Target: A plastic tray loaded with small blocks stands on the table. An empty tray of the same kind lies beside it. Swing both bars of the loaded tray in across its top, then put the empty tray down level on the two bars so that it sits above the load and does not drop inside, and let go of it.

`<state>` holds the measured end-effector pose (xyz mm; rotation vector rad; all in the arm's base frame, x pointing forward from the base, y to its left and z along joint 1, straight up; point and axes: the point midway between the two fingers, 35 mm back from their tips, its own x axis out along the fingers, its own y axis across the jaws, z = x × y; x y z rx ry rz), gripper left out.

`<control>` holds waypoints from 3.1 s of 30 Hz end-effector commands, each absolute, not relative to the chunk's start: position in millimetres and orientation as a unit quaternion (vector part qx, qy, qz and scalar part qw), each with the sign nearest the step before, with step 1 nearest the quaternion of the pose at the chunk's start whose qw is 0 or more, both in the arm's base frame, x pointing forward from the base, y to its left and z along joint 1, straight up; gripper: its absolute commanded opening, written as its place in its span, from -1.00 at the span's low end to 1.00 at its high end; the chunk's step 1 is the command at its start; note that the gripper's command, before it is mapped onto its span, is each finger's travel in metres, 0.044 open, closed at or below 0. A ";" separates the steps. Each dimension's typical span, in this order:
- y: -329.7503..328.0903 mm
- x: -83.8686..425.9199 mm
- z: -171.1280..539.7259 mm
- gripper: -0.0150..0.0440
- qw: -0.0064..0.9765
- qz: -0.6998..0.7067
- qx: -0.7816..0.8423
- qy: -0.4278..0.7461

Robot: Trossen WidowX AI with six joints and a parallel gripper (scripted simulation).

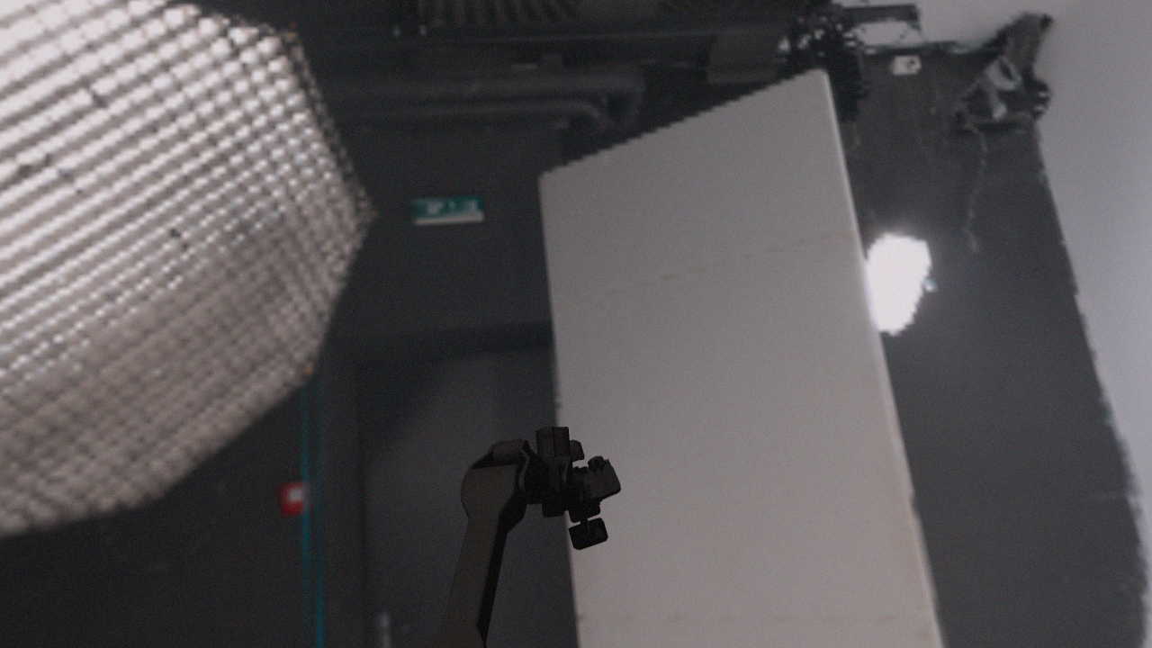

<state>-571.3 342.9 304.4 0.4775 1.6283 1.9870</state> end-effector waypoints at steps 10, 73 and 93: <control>503.6 -418.5 274.0 -0.20 0.434 0.716 0.172 0.519; 271.7 459.7 155.2 -0.20 0.887 0.146 -0.045 0.436; -52.8 463.1 115.0 -0.20 0.803 -0.033 -0.035 0.594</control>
